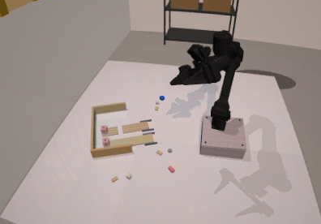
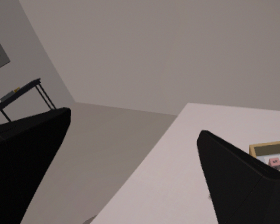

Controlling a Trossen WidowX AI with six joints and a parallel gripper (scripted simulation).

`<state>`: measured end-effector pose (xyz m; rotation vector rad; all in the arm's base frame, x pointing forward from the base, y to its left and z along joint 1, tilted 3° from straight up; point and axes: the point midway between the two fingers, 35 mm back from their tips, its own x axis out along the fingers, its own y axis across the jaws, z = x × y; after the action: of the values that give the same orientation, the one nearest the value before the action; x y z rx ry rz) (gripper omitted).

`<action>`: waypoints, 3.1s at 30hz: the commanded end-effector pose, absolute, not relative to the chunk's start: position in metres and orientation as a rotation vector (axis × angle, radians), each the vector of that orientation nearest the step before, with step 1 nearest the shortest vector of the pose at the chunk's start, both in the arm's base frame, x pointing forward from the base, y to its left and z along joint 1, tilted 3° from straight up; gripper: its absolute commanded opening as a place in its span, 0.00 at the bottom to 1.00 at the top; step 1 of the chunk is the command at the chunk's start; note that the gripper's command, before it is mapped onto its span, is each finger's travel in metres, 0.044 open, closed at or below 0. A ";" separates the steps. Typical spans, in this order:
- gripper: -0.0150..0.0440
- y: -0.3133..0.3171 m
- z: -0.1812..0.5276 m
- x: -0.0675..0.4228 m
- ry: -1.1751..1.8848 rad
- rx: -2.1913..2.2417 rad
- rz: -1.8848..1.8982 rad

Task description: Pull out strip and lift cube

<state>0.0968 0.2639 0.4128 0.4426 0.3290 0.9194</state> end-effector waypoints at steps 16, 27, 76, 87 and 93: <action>0.93 0.162 0.234 0.271 0.433 -0.041 0.415; 0.93 0.090 0.170 0.293 0.543 -0.101 0.270; 0.25 0.162 0.039 0.320 1.444 -0.497 0.465; 0.25 0.162 0.021 0.322 1.444 -0.497 0.465; 0.25 0.162 0.012 0.323 1.444 -0.497 0.465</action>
<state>0.3243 0.1621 0.0188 -0.4943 1.4341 0.4586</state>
